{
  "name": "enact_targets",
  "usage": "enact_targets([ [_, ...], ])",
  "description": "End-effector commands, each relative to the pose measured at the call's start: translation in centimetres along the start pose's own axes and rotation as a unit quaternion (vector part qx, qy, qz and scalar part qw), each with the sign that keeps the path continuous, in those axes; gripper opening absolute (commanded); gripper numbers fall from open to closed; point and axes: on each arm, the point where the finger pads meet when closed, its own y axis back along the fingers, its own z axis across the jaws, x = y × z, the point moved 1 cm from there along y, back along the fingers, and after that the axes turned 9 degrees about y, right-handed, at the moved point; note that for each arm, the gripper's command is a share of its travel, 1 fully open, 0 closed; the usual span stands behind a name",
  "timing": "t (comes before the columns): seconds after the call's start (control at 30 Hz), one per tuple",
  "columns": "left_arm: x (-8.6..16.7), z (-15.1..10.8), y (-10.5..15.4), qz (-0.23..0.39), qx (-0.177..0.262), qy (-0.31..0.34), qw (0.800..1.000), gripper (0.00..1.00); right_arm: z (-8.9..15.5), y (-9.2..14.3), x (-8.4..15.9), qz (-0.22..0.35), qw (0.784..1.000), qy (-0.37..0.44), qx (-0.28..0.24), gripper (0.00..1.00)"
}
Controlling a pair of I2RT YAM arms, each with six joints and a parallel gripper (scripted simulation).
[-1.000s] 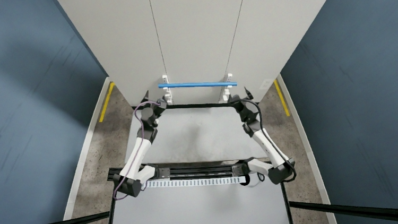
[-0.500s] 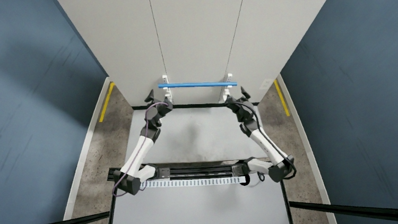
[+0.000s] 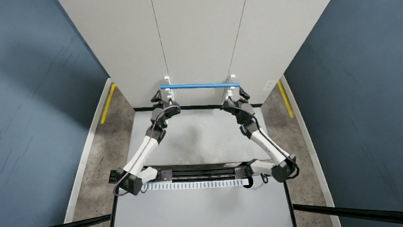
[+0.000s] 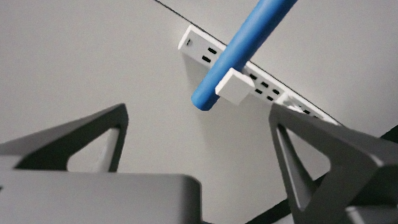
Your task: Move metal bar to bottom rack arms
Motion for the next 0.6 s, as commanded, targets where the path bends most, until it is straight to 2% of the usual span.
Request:
enact_targets([
  [0.0,0.0,-1.1,-0.3,0.004,-0.002,-0.037,0.999,1.00,0.8,-0.2,-0.4,0.004,0.999,0.037,0.007,1.00],
  [0.57,-1.3,-3.0,-0.8,0.002,0.000,-0.135,0.991,1.00,2.0,-0.6,-1.8,0.007,0.991,0.136,0.013,1.00],
])
